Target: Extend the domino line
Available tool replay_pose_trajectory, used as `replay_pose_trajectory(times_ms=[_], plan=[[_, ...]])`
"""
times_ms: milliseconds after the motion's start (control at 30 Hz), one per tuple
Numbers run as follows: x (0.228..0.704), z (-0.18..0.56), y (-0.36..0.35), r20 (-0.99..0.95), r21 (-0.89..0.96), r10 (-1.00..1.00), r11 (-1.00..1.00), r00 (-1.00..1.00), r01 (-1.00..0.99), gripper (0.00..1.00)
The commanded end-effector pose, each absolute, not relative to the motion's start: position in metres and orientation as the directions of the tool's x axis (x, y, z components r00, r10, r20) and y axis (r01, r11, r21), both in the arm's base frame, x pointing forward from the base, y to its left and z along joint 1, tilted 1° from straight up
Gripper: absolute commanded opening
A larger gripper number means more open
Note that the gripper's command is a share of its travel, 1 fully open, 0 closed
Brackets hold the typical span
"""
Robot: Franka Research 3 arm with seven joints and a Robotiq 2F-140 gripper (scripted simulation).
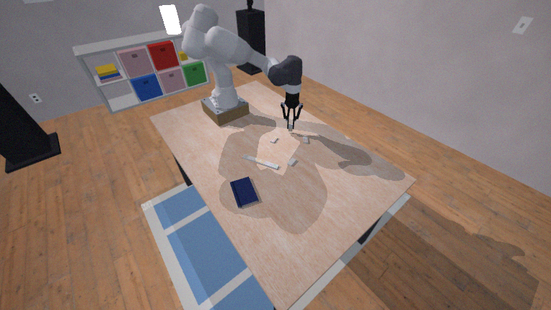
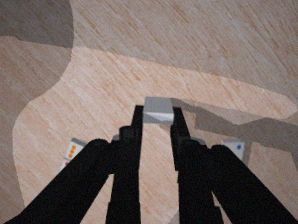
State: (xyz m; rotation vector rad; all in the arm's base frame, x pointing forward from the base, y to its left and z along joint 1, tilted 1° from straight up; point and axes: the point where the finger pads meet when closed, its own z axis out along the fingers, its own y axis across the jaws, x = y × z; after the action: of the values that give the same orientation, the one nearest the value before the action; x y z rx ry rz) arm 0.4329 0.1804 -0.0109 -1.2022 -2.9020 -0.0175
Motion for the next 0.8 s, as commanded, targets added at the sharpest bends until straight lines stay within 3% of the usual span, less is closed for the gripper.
replay_pose_trajectory(times_ms=[0,767], plan=[[0.4317,-0.0104,0.1803,0.001,0.007,0.706,0.708,-0.708,0.706,0.22],[0.4291,-0.0097,0.1828,-0.054,0.007,0.705,0.708,-0.707,0.706,0.22]])
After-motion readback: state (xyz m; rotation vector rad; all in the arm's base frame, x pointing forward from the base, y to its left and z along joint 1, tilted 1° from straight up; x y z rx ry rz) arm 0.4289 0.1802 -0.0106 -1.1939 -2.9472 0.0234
